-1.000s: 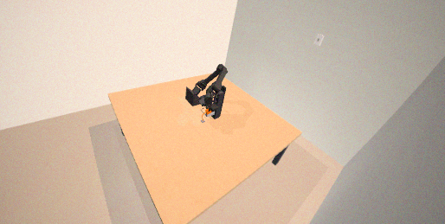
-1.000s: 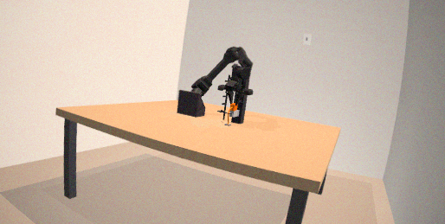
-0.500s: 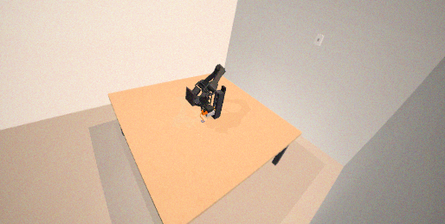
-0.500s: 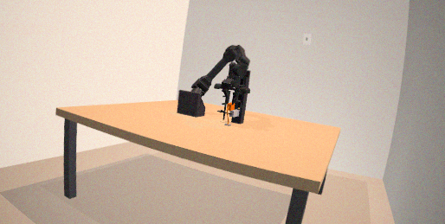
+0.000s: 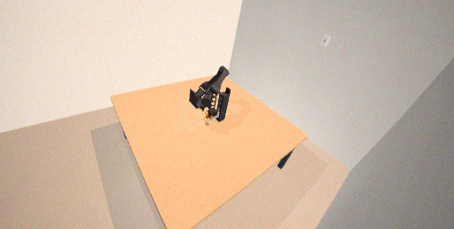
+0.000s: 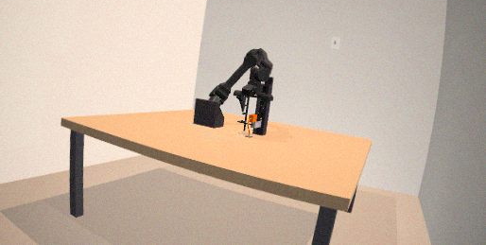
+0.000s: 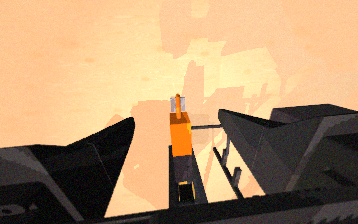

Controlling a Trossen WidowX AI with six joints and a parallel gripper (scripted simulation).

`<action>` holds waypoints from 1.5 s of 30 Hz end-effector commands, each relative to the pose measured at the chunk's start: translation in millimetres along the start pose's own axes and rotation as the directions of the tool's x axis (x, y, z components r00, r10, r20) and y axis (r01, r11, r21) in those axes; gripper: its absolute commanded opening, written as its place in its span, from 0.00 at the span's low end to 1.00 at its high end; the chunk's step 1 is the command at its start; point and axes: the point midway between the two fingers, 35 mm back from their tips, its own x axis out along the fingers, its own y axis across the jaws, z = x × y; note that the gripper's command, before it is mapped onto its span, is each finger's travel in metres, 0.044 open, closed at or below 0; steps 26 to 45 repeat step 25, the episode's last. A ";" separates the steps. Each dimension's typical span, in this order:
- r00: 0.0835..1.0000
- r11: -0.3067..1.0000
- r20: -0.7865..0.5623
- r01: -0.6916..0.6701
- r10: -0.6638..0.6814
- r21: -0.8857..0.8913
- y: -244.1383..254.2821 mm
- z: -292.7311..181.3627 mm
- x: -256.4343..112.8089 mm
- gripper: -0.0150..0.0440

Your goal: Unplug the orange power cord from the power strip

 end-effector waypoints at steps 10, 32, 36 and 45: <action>1.000 1.000 0.000 0.002 -0.002 0.009 -4.1 36.0 -5.6 1.00; 1.000 1.000 0.000 0.002 -0.002 0.009 -4.1 36.0 -5.6 1.00; 1.000 1.000 0.000 0.002 -0.002 0.009 -4.1 36.0 -5.6 1.00; 1.000 1.000 0.000 0.002 -0.002 0.009 -4.1 36.0 -5.6 1.00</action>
